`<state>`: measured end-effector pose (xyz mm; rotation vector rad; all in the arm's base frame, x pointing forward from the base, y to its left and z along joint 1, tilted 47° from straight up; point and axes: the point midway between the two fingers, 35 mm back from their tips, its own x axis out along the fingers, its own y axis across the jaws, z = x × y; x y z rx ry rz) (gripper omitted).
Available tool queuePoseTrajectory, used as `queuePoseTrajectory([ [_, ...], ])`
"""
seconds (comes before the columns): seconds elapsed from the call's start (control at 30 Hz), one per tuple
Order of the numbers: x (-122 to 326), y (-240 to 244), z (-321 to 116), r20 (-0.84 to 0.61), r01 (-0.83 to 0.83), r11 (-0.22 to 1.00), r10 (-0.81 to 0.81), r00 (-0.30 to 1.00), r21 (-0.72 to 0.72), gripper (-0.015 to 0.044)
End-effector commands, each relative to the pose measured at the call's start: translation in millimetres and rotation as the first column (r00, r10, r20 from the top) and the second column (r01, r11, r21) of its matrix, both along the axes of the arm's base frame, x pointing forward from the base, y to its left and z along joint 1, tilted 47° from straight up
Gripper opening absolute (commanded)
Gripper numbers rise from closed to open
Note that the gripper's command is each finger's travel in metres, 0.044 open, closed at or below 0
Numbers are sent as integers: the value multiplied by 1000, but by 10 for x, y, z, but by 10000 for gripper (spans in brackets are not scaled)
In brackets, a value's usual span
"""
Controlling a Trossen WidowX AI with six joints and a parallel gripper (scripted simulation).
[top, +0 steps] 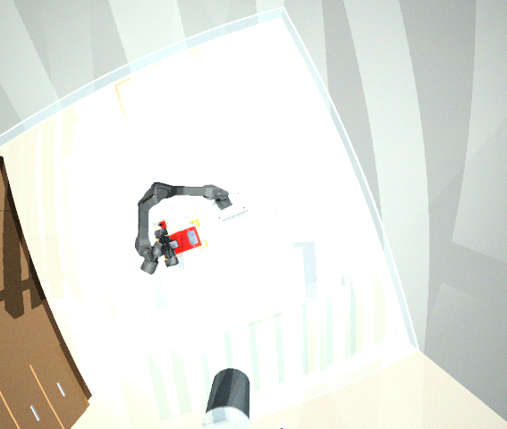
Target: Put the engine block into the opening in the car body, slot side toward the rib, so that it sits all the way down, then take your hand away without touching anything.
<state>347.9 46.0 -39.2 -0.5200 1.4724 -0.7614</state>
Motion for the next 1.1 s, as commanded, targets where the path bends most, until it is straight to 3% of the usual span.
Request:
queuePoseTrajectory([
  [0.0, -7, -8, -13, -9, -3, 1000, 3, 1000, 4, 158],
  [1.07, -11, -63, -66, -8, -2, 1000, 2, 1000, 4, 158],
])
